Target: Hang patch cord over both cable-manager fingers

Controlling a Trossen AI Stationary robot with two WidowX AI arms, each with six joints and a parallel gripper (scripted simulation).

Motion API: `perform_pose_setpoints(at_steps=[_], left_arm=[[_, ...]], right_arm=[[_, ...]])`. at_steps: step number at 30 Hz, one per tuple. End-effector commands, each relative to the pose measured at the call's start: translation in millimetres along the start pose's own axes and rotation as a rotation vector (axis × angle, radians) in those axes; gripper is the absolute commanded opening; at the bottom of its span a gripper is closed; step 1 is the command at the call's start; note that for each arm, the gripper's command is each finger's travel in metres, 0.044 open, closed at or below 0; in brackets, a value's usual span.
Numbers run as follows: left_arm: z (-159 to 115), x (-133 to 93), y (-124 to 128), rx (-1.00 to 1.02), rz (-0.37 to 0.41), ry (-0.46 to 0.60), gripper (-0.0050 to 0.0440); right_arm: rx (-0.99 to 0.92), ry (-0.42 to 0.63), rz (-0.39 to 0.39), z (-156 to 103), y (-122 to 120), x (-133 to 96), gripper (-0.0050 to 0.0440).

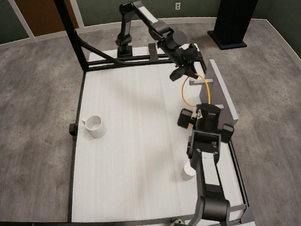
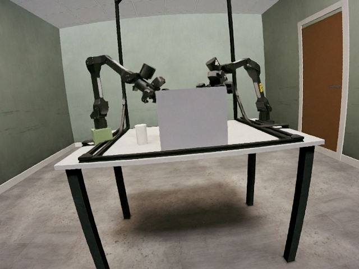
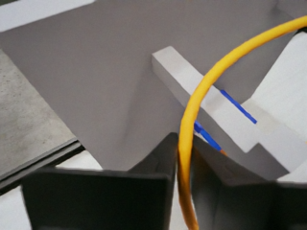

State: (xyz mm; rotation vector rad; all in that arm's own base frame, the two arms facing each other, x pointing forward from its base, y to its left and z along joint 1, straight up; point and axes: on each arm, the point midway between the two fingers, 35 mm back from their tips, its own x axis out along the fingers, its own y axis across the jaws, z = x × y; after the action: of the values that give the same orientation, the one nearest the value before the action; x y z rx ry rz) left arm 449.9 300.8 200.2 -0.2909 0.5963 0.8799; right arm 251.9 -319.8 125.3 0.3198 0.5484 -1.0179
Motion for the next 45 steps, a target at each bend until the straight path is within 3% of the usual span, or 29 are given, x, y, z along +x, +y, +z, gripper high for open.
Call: perform_pose_setpoints(at_steps=[1, 45], left_arm=[[14, -12, 5, 0.001, -0.028, -0.035, 0.0025], [6, 3, 14, 0.162, -0.24, -0.04, 0.0025]], right_arm=[[0.002, -0.017, 0.002, 7, 0, -3, 0.0025], [0.002, -0.017, 0.002, 7, 0, -3, 0.0025]])
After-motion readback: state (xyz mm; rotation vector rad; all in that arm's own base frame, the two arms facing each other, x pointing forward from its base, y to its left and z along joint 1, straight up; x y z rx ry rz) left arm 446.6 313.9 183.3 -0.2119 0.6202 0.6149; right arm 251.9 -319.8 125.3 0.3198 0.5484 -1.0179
